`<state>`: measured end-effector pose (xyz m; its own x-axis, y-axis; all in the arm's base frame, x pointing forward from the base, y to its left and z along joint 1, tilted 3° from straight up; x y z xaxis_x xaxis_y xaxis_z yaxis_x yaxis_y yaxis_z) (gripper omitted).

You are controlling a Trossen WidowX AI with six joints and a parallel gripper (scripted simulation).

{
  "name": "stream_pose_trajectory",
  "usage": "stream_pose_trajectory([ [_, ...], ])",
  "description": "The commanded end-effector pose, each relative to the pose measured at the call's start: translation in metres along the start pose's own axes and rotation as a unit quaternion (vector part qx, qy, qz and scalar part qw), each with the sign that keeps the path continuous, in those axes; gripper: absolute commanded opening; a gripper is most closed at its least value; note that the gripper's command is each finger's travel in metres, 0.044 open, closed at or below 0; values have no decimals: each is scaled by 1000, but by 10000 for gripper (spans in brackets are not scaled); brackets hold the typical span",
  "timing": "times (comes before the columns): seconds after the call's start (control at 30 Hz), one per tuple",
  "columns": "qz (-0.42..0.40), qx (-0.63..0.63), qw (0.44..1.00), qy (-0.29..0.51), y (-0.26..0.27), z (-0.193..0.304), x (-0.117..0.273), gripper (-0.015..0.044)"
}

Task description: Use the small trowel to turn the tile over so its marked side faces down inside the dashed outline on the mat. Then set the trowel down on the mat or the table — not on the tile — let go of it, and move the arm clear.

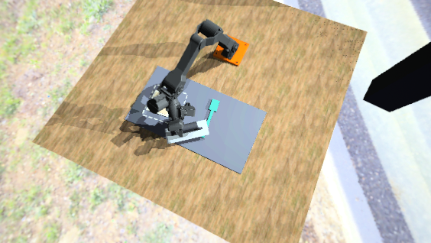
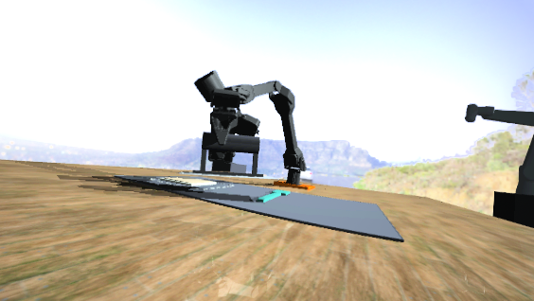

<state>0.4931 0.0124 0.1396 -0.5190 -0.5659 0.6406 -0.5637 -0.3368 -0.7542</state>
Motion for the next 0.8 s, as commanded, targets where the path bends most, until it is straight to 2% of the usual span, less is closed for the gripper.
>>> stream_pose_trajectory([
  [0.0, 7, 21, 1000, -13, -12, -28, -4, 0],
  [0.77, -4, 115, 987, -114, -4, -182, -39, 0],
])
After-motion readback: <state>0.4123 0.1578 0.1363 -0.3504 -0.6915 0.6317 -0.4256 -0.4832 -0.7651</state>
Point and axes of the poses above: the point midway between the two fingers, 35 mm back from their tips, its own x axis back along the fingers, its own y axis across the jaws, z = x × y, the point moved 5 cm from there along x, back along the fingers, and after that the axes turned 6 degrees about -x, right-handed, at the moved point
